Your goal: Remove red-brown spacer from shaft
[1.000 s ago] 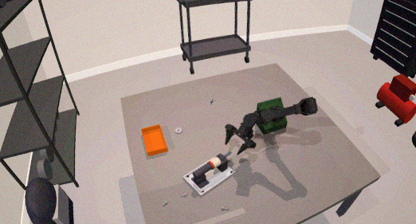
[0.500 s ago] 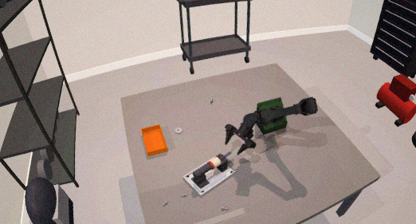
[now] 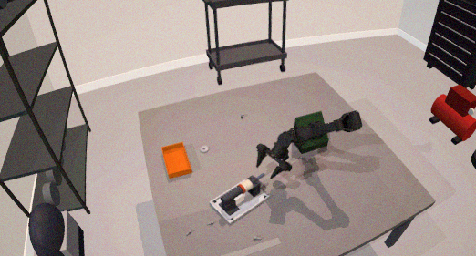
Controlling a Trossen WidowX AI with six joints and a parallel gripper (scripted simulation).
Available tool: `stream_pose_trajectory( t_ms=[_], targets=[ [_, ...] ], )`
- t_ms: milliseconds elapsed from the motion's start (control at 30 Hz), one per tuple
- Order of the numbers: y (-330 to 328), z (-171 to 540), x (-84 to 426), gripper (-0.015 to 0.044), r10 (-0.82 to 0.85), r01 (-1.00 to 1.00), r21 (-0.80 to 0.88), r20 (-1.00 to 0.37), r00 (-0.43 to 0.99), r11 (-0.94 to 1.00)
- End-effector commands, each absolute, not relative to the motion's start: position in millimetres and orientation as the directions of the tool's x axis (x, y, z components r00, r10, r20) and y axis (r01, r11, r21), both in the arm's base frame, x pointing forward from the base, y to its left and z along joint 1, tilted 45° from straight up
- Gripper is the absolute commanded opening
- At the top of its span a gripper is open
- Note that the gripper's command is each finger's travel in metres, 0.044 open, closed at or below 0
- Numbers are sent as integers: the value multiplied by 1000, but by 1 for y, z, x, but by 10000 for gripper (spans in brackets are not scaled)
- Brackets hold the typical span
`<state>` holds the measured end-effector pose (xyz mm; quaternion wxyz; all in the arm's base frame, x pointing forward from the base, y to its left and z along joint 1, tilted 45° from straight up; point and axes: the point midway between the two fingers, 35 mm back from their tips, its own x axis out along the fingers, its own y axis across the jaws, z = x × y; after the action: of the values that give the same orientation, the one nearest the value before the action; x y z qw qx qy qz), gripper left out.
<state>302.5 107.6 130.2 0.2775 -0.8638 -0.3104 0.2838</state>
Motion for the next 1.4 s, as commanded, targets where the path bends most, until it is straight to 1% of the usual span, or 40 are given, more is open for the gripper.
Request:
stream_pose_trajectory(
  t_ms=[0,533,1367],
  targets=[
    [112,128,309,440,692,375,-657,-320,647,-654],
    [129,121,323,440,693,376,-658,-317,648,-653],
    [129,121,323,440,693,376,-658,-317,648,-653]
  ],
)
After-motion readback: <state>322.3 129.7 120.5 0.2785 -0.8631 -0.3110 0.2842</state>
